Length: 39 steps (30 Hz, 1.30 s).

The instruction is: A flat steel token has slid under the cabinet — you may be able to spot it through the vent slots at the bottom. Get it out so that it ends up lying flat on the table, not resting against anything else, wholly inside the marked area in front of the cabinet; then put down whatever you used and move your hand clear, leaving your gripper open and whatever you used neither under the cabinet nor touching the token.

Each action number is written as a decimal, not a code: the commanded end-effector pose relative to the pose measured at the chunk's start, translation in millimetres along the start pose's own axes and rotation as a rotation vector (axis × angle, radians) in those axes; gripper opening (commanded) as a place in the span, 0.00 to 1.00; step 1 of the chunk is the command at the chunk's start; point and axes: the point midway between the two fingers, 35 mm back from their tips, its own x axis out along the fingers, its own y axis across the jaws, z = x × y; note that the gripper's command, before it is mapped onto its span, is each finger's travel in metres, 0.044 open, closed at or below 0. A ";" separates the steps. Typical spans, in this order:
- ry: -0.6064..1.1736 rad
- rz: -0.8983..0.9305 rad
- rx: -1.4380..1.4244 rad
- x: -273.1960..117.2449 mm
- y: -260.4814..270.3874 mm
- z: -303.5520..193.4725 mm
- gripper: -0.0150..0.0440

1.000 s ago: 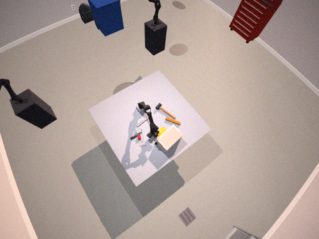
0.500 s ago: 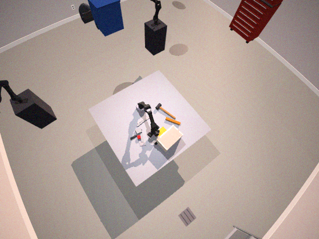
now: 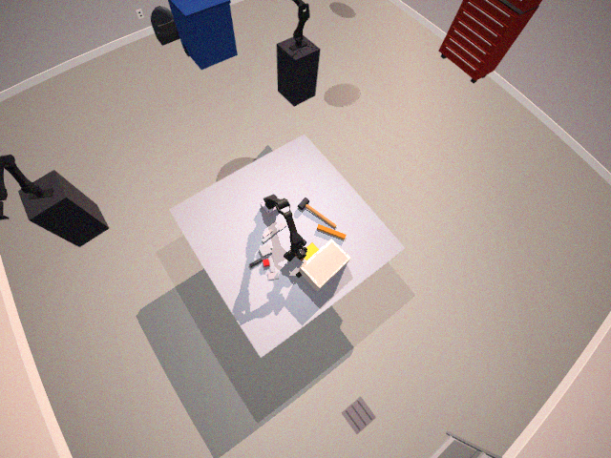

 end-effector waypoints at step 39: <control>0.001 0.010 -0.010 1.2 27.9 -7.4 0.25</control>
